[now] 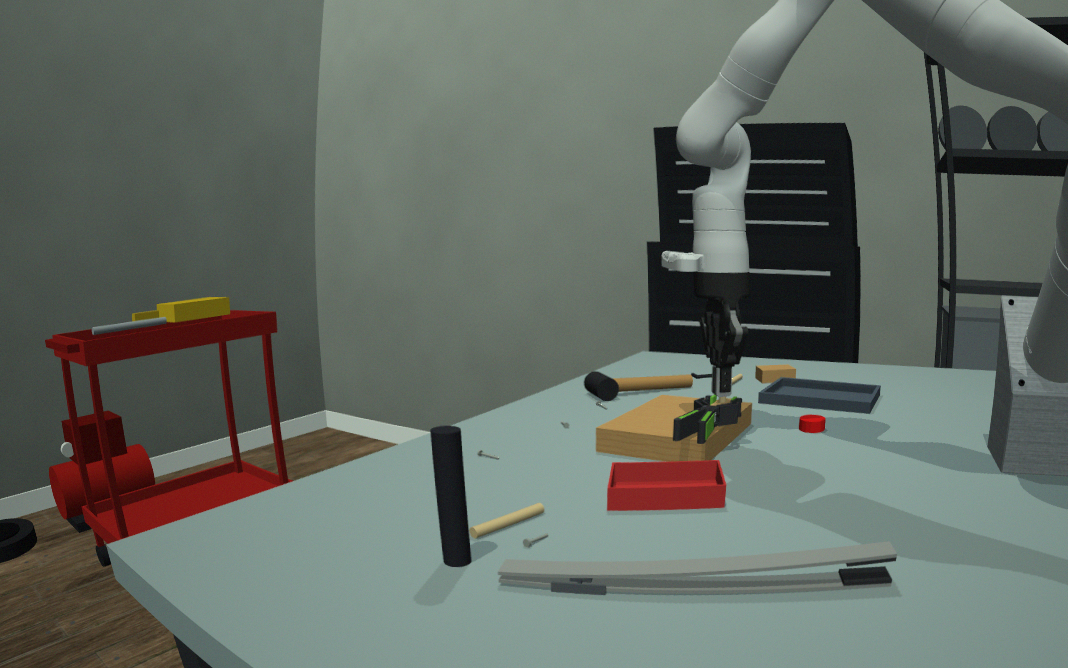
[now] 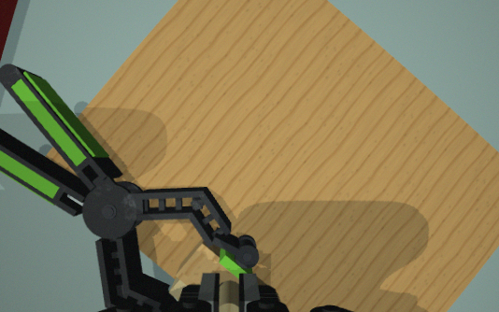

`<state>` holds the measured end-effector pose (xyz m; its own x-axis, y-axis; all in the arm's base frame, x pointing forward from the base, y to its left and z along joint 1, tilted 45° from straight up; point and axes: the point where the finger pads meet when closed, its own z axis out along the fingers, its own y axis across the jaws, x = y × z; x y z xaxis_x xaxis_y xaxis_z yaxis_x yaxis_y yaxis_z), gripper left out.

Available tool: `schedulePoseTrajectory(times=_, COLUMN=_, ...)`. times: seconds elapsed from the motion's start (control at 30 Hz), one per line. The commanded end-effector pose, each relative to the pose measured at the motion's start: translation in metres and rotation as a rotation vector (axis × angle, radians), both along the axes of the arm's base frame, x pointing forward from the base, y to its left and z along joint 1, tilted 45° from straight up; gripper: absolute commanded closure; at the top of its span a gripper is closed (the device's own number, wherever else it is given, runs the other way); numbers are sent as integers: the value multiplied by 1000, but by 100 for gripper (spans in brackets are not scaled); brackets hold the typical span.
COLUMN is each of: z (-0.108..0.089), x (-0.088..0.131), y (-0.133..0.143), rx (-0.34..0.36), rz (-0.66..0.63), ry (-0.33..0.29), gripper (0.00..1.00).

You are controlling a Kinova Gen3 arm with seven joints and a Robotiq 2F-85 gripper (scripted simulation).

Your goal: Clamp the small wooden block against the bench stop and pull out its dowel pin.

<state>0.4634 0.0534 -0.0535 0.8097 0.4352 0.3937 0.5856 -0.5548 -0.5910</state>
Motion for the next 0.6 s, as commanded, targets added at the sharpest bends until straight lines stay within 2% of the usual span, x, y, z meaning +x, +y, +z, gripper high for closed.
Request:
schedulePoseTrajectory(times=0.0, z=-1, x=3, y=-3, rx=-4, rz=-17, ry=3, gripper=90)
schedulePoseTrajectory(times=0.57, z=-1, x=2, y=-3, rx=-7, rz=-66, ry=53, gripper=90)
